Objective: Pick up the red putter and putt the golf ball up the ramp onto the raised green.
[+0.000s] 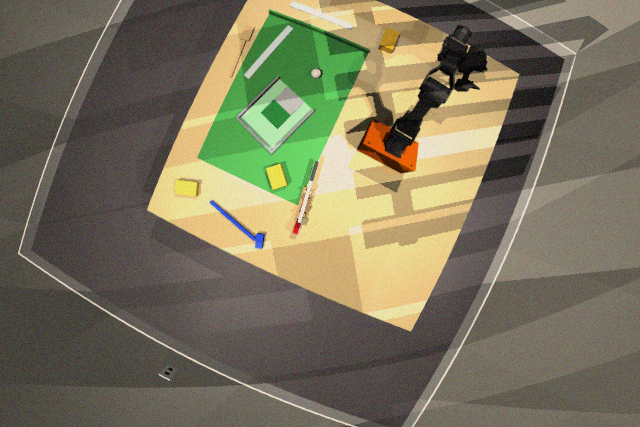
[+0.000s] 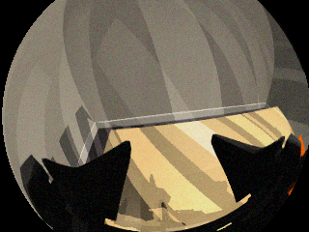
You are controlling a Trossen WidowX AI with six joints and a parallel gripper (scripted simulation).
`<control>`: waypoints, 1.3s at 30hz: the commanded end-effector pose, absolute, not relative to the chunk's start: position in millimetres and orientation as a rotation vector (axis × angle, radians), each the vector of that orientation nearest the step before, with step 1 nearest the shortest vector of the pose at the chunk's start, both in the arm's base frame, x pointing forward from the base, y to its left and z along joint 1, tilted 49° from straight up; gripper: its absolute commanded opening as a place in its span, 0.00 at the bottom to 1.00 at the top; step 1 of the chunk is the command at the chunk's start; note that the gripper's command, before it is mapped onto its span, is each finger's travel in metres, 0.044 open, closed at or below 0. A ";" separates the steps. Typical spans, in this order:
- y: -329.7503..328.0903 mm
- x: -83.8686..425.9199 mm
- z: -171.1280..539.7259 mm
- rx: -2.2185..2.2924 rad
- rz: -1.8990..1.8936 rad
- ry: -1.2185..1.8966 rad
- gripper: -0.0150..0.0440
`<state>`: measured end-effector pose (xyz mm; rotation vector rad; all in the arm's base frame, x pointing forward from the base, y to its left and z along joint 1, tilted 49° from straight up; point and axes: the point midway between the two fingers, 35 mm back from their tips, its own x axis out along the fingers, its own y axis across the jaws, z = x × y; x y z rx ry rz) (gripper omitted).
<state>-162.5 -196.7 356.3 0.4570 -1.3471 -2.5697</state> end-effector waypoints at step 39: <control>-202.4 295.5 66.4 -0.222 -0.909 1.295 1.00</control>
